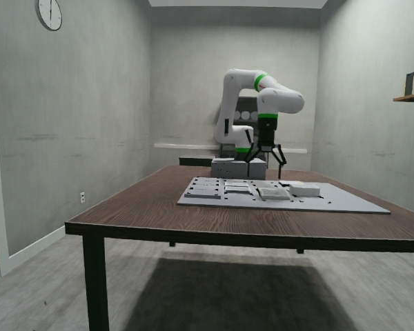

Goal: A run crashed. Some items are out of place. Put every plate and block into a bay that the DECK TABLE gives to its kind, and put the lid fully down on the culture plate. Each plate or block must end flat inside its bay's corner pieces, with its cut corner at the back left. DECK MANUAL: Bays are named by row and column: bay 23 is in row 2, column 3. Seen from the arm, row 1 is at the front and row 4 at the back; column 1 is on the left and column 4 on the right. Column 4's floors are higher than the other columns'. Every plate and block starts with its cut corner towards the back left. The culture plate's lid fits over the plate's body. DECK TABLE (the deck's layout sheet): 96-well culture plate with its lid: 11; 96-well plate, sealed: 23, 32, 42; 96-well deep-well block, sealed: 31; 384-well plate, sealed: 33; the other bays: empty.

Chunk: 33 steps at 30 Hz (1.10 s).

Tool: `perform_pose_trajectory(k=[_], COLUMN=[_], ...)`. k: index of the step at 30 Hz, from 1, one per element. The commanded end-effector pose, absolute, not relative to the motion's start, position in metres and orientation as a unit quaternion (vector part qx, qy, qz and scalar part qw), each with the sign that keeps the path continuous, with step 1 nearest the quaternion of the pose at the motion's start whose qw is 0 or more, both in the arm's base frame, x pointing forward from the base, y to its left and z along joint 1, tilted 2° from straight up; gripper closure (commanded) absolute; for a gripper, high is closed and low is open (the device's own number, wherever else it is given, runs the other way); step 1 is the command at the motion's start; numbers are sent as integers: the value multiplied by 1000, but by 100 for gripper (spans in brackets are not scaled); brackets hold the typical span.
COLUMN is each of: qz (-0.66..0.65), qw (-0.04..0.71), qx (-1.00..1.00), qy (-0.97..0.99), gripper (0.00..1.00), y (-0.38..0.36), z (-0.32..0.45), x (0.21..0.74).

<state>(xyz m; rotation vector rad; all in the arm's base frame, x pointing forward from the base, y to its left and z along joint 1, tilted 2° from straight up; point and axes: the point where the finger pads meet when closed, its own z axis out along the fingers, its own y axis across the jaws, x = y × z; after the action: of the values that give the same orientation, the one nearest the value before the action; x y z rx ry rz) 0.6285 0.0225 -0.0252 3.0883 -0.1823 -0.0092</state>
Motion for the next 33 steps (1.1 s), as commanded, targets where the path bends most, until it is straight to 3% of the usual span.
perform_pose_trajectory(k=[1,14,33], qz=[-9,-9,-9], qw=[19,19,19], qx=[1000,1000,1000], qy=[-16,-16,-16], gripper=[0,0,0], y=[36,65,65], z=[-26,-30,-39], x=[646,679,680])
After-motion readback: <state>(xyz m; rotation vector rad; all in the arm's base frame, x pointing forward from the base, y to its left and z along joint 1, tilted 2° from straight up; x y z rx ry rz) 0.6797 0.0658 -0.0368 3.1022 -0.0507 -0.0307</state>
